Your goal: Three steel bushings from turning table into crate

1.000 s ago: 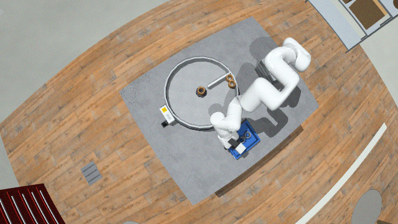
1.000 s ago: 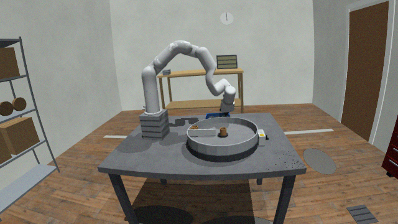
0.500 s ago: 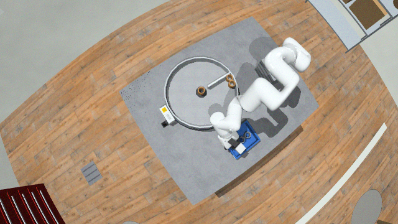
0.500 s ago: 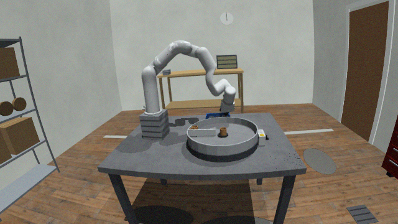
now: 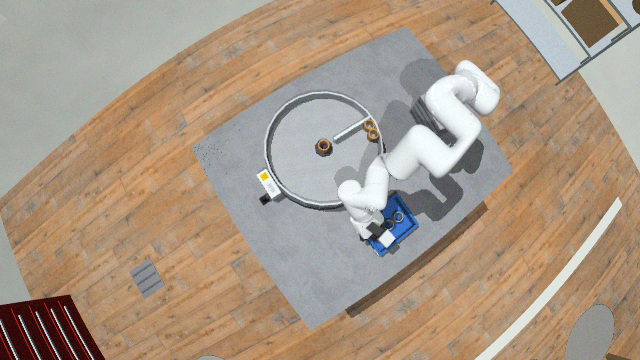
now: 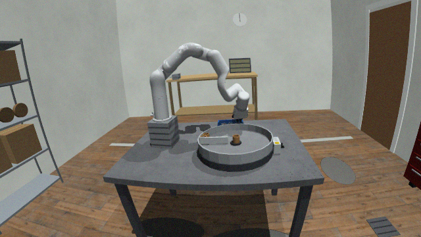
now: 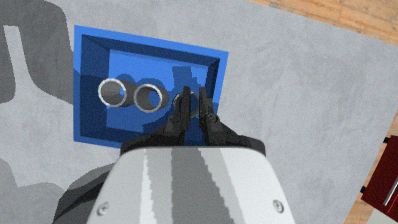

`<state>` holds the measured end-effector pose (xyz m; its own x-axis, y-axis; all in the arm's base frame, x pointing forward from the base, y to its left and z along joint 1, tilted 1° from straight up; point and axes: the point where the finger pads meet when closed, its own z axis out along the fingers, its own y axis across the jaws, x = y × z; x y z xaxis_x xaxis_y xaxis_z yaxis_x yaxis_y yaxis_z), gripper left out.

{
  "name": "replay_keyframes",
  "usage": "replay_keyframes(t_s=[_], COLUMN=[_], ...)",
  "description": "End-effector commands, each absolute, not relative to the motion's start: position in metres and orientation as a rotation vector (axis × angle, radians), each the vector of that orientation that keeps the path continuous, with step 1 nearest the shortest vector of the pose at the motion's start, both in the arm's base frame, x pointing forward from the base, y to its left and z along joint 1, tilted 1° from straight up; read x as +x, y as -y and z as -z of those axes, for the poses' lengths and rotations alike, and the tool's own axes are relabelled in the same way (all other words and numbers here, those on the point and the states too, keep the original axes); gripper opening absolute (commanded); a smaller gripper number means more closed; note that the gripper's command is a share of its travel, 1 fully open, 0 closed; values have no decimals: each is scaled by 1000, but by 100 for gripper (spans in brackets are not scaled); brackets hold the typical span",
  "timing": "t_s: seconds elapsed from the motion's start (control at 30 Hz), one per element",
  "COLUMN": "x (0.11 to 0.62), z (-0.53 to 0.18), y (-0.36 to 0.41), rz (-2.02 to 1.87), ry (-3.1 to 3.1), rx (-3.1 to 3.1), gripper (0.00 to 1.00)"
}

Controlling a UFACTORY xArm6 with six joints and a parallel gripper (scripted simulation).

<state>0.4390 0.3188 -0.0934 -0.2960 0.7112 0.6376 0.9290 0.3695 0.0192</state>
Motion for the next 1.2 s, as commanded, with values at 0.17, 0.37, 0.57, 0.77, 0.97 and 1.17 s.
replay_keyframes(t_s=[0.17, 0.37, 0.57, 0.77, 0.97, 1.17], x=[441, 441, 441, 440, 440, 440], z=[92, 92, 92, 89, 73, 55], y=[-319, -319, -319, -319, -319, -319], rz=[536, 536, 536, 536, 536, 536], ry=[2099, 2099, 2099, 2099, 2099, 2099], rx=[-1412, -1412, -1412, -1412, -1412, -1412], gripper=[11, 11, 11, 11, 11, 11])
